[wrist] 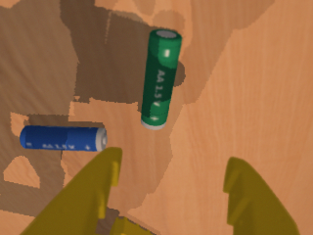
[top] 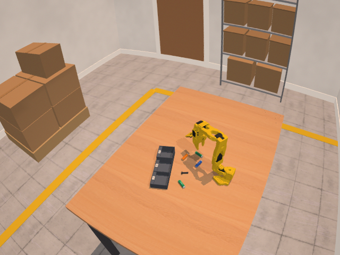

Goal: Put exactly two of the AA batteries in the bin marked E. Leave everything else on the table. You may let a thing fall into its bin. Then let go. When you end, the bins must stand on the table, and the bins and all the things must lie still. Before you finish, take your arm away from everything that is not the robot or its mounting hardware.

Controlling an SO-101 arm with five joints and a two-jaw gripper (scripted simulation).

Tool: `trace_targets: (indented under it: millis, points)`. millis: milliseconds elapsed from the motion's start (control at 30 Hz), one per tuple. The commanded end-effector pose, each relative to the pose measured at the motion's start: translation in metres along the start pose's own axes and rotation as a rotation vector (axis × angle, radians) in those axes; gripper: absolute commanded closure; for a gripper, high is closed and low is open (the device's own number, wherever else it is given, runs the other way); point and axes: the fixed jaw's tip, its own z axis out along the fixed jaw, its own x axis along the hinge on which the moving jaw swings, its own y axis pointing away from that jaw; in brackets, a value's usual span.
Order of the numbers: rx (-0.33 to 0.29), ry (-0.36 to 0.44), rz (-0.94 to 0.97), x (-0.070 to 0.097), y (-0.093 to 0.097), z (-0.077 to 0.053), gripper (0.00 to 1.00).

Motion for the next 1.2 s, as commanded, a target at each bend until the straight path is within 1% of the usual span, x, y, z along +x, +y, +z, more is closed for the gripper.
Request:
trace_targets:
  millis: [0, 300, 567, 633, 1067, 1167]
  points:
    - [0.006, -0.037, 0.003, -0.001, -0.002, -0.007, 0.79]
    - [0.006, -0.037, 0.003, -0.002, -0.002, -0.005, 0.79]
    - [0.006, -0.037, 0.003, -0.003, -0.002, 0.004, 0.79]
    - [0.006, -0.037, 0.003, -0.003, -0.002, 0.004, 0.79]
    - [0.006, -0.037, 0.003, -0.005, -0.003, 0.03, 0.79]
    - [0.006, -0.037, 0.003, -0.004, -0.003, 0.033, 0.79]
